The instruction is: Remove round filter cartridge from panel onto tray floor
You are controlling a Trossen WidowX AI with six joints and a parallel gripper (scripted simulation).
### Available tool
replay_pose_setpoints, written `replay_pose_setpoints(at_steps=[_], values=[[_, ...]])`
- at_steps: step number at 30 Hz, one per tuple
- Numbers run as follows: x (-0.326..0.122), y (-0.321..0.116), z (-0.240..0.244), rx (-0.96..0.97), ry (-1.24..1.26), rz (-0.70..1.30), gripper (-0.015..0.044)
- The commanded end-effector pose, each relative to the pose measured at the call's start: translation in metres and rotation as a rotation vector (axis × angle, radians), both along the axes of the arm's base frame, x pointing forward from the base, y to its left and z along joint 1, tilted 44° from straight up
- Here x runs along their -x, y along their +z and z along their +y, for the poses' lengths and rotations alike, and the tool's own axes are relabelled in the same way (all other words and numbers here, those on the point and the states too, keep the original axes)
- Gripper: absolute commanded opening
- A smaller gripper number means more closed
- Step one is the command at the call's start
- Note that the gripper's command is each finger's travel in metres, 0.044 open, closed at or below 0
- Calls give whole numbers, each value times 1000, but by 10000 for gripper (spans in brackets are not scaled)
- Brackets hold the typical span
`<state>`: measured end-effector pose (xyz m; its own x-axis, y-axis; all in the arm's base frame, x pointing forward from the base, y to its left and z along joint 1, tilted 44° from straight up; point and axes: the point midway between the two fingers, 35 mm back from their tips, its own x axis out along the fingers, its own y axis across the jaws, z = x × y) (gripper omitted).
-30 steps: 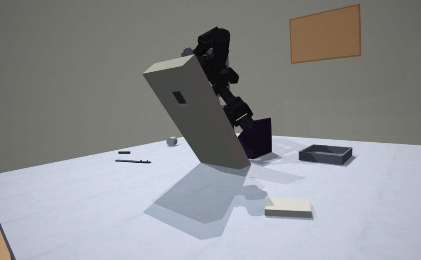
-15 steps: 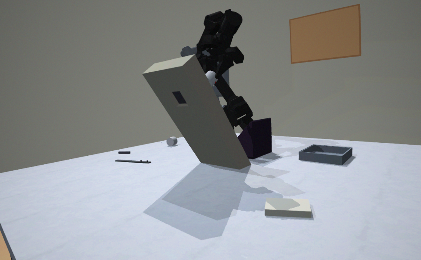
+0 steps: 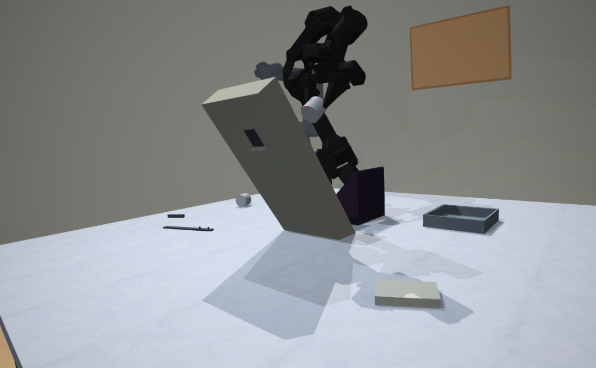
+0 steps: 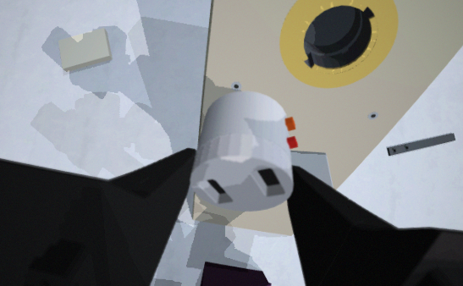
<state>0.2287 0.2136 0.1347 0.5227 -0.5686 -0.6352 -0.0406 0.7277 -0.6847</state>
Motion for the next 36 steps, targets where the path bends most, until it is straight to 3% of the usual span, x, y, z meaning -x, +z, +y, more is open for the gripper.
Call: replay_pose_setpoints(at_steps=[1,7,29,36], values=[[-1,-17,14,-8,-13,-5,0],[2,-23,17,0,3,19,0],[102,-136,91,12,650,668,0],[126,-156,103,9,817,781,0]])
